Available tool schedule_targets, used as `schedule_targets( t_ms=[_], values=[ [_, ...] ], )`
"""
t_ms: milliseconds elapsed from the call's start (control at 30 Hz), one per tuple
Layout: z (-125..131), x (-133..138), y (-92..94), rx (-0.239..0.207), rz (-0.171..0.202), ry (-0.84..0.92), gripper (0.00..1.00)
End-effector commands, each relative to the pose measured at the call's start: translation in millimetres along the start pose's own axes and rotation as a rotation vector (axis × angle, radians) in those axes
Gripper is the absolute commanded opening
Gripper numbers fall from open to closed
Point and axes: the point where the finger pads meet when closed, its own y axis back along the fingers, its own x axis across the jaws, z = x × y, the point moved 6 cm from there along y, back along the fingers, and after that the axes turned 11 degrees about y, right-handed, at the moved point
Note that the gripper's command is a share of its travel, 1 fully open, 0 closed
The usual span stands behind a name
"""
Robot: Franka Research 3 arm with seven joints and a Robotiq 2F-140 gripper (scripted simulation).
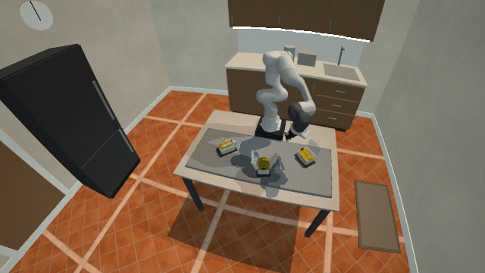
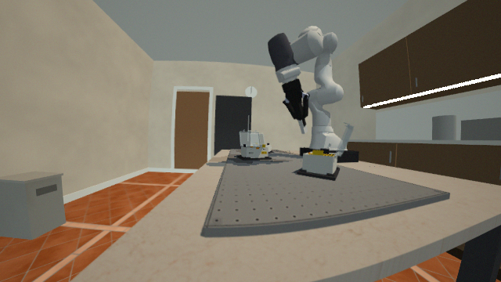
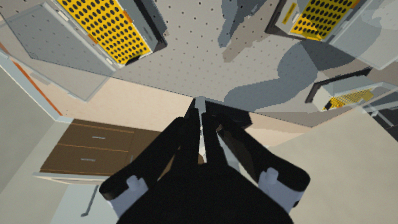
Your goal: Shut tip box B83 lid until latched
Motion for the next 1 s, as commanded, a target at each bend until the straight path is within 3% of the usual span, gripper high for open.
schedule_targets(
  t_ms=[0, 200, 300, 700, 967],
  values=[
    [15.1, -2.7, 12.8, -0.028, -0.008, 0.006, 0.00],
    [29.1, -5.3, 39.2, -0.028, -0.008, 0.006, 0.00],
    [31.5, -5.7, 43.6, -0.028, -0.008, 0.006, 0.00],
    [31.5, -5.7, 43.6, -0.028, -0.008, 0.006, 0.00],
    [34.6, -3.4, 43.6, 0.019, -0.047, -0.184, 0.00]
  ],
)
